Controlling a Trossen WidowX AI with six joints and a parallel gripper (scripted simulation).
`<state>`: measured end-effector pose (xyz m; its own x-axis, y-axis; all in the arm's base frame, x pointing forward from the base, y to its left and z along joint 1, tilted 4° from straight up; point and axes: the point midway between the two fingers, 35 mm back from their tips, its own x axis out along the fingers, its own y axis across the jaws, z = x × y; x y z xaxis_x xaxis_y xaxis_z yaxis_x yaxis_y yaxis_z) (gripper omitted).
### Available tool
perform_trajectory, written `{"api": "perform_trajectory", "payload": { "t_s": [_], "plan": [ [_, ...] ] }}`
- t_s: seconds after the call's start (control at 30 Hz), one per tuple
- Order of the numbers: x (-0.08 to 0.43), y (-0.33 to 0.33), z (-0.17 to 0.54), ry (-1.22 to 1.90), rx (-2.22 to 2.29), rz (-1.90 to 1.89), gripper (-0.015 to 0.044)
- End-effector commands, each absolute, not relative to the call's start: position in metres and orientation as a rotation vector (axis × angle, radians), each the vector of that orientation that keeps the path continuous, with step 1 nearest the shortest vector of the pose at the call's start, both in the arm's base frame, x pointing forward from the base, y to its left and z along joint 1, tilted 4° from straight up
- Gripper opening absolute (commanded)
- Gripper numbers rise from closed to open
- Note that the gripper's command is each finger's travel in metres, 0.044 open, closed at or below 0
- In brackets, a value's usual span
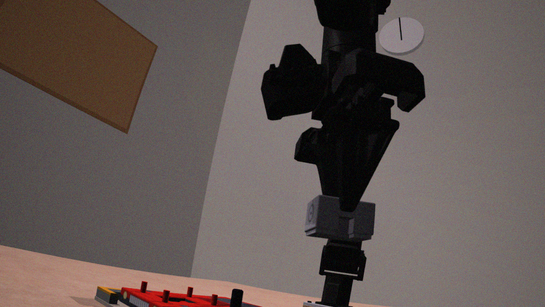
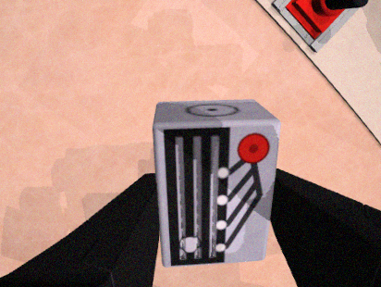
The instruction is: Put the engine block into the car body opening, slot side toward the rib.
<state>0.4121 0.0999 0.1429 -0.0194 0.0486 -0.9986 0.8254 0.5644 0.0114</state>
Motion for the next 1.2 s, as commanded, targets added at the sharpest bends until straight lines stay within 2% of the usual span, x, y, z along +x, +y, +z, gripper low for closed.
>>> {"api": "perform_trajectory", "payload": {
  "t_s": [0.0, 1.17],
  "plan": [
    [0.412, 0.088, 0.138, 1.488, 0.763, -0.713, 0.0],
    [0.397, -0.021, 0.103, 1.552, 0.5, -0.455, 0.0]
  ]
}}
